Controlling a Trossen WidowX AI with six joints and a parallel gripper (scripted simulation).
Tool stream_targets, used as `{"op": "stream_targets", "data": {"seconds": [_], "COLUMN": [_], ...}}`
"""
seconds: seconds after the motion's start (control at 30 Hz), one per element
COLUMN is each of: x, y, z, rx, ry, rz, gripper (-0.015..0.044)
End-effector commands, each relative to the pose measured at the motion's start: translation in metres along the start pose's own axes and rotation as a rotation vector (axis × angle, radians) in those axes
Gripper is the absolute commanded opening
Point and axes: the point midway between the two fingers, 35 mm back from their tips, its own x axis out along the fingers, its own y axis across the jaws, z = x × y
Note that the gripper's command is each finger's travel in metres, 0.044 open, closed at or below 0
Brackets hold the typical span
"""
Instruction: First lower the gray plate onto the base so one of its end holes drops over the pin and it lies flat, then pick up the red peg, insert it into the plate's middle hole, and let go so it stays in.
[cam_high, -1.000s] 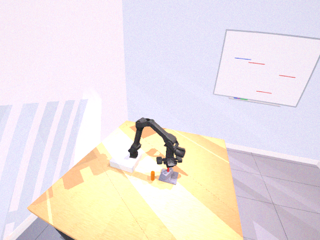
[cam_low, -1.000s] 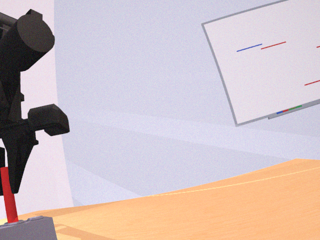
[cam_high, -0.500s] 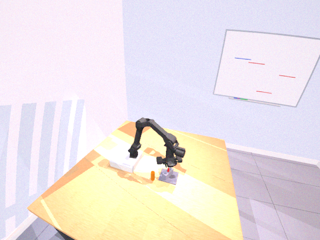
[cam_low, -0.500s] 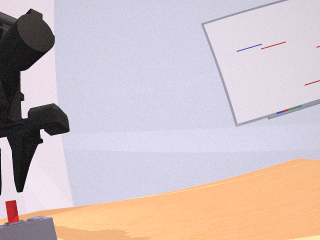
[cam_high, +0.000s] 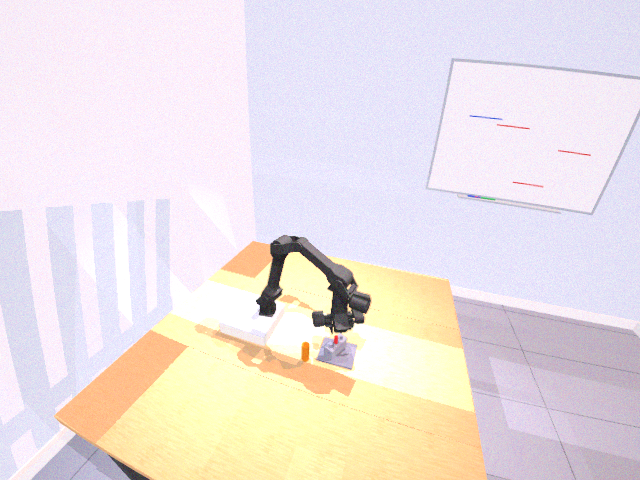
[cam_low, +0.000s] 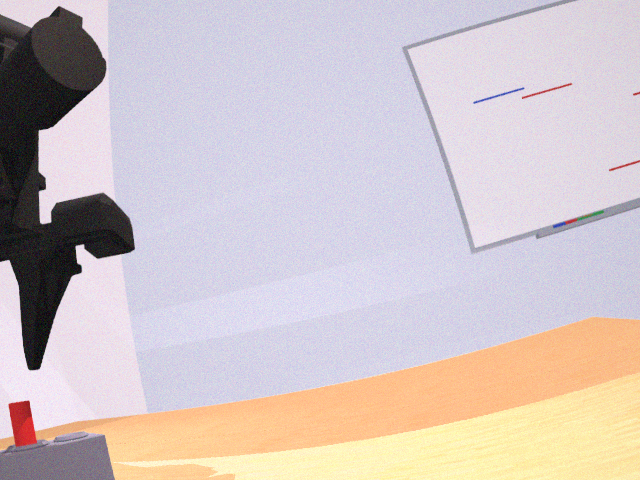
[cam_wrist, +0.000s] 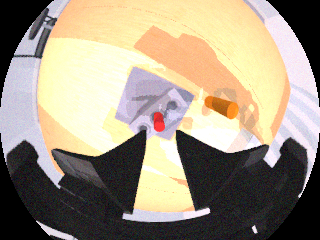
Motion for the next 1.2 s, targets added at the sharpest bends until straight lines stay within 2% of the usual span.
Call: {"op": "stream_targets", "data": {"seconds": [0.0, 1.17], "x": [-0.004, -0.028], "y": [0.000, -0.005], "z": [0.000, 0.001], "rx": [-0.006, -0.006], "ry": [0.001, 0.001], "rz": [0.003, 0.003], "gripper": [0.0150, 0.0150]}}
